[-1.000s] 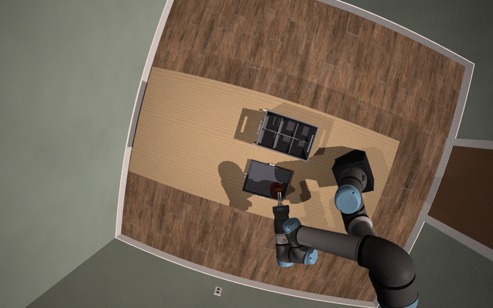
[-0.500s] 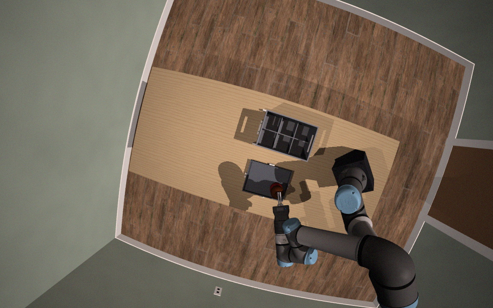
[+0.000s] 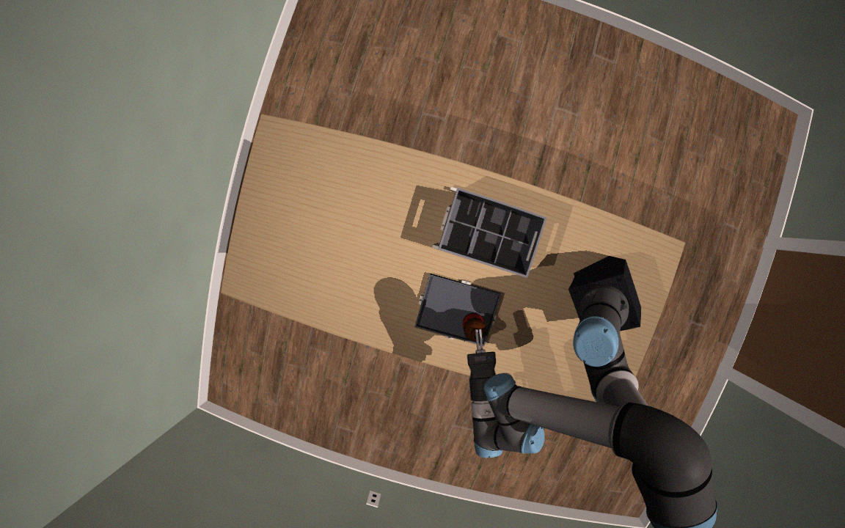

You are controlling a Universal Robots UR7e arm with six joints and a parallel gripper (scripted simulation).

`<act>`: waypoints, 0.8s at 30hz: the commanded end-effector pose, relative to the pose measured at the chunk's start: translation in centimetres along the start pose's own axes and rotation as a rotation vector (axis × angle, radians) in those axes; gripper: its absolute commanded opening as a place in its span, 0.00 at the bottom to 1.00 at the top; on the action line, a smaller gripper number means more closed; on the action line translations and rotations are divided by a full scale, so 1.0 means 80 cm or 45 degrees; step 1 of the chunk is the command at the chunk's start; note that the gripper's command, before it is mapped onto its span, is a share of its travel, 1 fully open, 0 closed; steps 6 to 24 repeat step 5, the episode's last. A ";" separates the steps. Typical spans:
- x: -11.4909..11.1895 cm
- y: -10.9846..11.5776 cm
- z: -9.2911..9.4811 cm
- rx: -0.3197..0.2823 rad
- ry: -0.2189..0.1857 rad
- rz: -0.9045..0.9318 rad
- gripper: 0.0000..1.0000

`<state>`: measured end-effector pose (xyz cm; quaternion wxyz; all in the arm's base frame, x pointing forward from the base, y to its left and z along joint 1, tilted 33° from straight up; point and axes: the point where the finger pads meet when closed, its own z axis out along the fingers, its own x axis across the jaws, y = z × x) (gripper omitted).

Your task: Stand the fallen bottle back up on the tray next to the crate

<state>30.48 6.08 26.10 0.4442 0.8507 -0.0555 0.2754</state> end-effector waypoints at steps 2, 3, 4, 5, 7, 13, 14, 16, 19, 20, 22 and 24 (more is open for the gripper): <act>0.000 0.000 0.000 0.000 0.001 0.001 0.00; 0.000 0.000 0.000 0.000 0.001 0.001 0.00; 0.000 0.000 0.000 0.000 0.001 0.001 0.00; 0.000 0.000 0.000 0.000 0.001 0.001 0.00; 0.000 0.000 0.000 0.000 0.001 0.001 0.00; 0.000 0.000 0.000 0.000 0.001 0.001 0.00; 0.000 0.000 0.000 0.000 0.001 0.001 0.00; 0.000 0.000 0.000 0.000 0.001 0.001 0.00; 0.000 0.000 0.000 0.000 0.001 0.001 0.00; 0.000 0.000 0.000 0.000 0.001 0.001 0.00; 0.000 0.000 0.000 0.000 0.001 0.001 0.00; 0.000 0.000 0.000 0.000 0.001 0.001 0.00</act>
